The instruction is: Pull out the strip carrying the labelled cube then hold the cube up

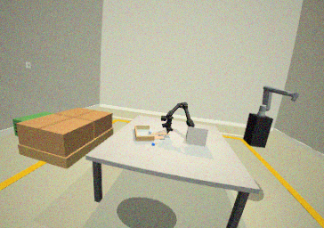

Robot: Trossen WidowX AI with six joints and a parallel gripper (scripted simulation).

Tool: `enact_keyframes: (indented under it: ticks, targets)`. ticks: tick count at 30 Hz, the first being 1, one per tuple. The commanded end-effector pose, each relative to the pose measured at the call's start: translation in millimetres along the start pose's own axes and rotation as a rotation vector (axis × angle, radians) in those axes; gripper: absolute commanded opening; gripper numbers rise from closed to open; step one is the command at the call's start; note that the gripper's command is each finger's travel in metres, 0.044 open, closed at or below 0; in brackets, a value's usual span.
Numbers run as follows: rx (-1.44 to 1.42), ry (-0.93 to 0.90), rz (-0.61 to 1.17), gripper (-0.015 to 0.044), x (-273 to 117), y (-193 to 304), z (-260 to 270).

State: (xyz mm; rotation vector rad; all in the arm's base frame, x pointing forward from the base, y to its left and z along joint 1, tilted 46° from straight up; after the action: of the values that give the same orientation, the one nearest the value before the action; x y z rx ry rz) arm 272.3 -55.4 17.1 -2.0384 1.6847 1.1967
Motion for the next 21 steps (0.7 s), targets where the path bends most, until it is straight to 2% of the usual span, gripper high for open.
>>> enact_keyframes:
  ticks: [1,21]
  targets:
    - [-0.002,0.000,0.022,0.0000,4.5,11.8,0.3]
    - [-0.004,0.000,0.024,0.0000,4.0,42.6,2.3]
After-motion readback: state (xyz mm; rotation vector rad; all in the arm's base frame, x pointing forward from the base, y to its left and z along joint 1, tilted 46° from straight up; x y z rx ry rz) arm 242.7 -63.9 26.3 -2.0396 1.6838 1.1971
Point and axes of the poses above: the point midway between the two fingers, 35 mm back from their tips, its own x axis out along the fingers, its own z axis across the jaws, y = z × x, the point moved 3 cm from there along -x, back along the fingers, and after that the axes turned 5 degrees about -x, right-handed, at the moved point
